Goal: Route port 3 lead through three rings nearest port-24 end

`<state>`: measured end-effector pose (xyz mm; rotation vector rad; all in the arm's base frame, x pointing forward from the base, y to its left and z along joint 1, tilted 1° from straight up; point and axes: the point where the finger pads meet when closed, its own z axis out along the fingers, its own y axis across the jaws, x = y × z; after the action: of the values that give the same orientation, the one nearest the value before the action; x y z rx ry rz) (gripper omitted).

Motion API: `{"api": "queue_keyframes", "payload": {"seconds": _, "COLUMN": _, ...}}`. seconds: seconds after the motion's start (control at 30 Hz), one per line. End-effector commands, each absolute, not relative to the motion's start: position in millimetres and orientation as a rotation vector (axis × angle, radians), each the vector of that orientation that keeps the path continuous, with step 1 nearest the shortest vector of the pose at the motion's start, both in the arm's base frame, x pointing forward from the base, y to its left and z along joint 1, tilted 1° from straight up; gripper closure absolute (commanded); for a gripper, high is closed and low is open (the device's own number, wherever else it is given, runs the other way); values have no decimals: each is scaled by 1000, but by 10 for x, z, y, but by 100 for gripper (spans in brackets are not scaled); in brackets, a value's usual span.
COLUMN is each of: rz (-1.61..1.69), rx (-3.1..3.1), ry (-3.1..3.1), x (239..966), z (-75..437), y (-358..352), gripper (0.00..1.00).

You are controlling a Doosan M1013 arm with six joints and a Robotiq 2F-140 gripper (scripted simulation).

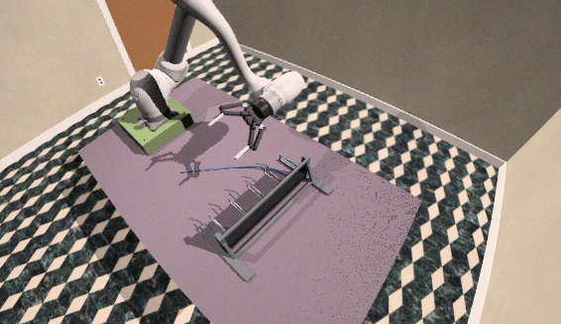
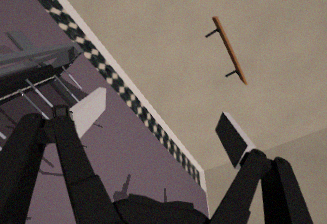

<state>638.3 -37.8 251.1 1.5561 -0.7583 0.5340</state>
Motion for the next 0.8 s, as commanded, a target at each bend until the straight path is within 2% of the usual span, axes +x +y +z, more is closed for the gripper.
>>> {"api": "queue_keyframes", "payload": {"seconds": 0.0, "rz": 534, "rx": 1556, "ry": -758, "x": 6382, "z": 2512, "y": -379, "gripper": 0}}
{"api": "queue_keyframes", "payload": {"seconds": 0.6, "rz": 532, "rx": 1561, "ry": -771, "x": 6371, "z": 2503, "y": -378, "gripper": 0}}
{"api": "queue_keyframes", "payload": {"seconds": 0.77, "rz": 490, "rx": 1639, "ry": -1015, "x": 6161, "z": 2311, "y": -347, "gripper": 0}}
